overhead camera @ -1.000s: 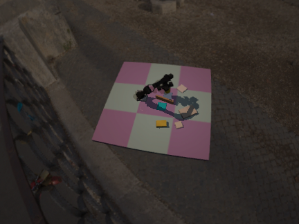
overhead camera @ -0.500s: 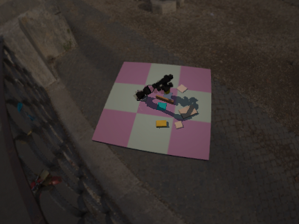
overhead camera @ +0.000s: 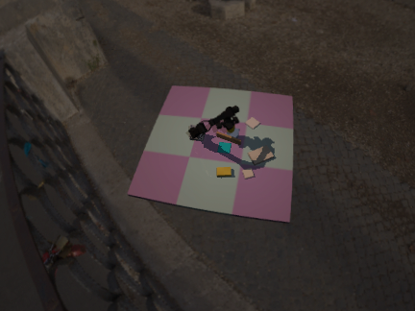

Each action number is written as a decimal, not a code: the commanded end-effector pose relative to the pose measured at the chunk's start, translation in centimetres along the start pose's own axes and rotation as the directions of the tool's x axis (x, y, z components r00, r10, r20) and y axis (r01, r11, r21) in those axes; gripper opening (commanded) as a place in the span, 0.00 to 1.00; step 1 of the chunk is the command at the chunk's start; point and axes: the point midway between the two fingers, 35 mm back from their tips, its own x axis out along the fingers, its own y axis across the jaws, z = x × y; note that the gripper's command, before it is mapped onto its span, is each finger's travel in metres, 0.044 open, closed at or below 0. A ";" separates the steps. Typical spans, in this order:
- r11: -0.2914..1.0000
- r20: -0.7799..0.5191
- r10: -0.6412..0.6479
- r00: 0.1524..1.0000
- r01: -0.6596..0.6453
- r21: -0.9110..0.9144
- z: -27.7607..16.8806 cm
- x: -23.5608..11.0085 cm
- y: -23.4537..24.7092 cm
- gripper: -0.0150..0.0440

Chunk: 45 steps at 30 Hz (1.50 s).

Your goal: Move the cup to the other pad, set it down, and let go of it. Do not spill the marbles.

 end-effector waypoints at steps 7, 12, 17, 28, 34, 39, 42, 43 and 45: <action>1.000 0.005 0.006 1.000 -0.006 -0.001 1.7 -0.2 -1.6 0.25; 1.000 0.005 0.006 1.000 -0.006 -0.001 2.4 -0.2 -2.3 0.25; 1.000 0.006 0.005 1.000 -0.005 -0.001 3.1 -0.2 -3.0 0.25; 1.000 0.006 0.004 1.000 -0.004 -0.002 4.7 -0.3 -4.6 0.25; 1.000 0.007 0.004 1.000 -0.004 -0.002 5.6 -0.3 -5.5 0.25; 1.000 0.007 0.003 1.000 -0.003 -0.002 6.4 -0.4 -6.3 0.25; 1.000 0.007 0.003 1.000 -0.003 -0.002 6.8 -0.4 -6.7 0.25; 1.000 0.007 0.003 1.000 -0.003 -0.002 7.0 -0.4 -6.9 0.25; 1.000 0.007 0.003 1.000 -0.003 -0.003 7.3 -0.5 -7.2 0.25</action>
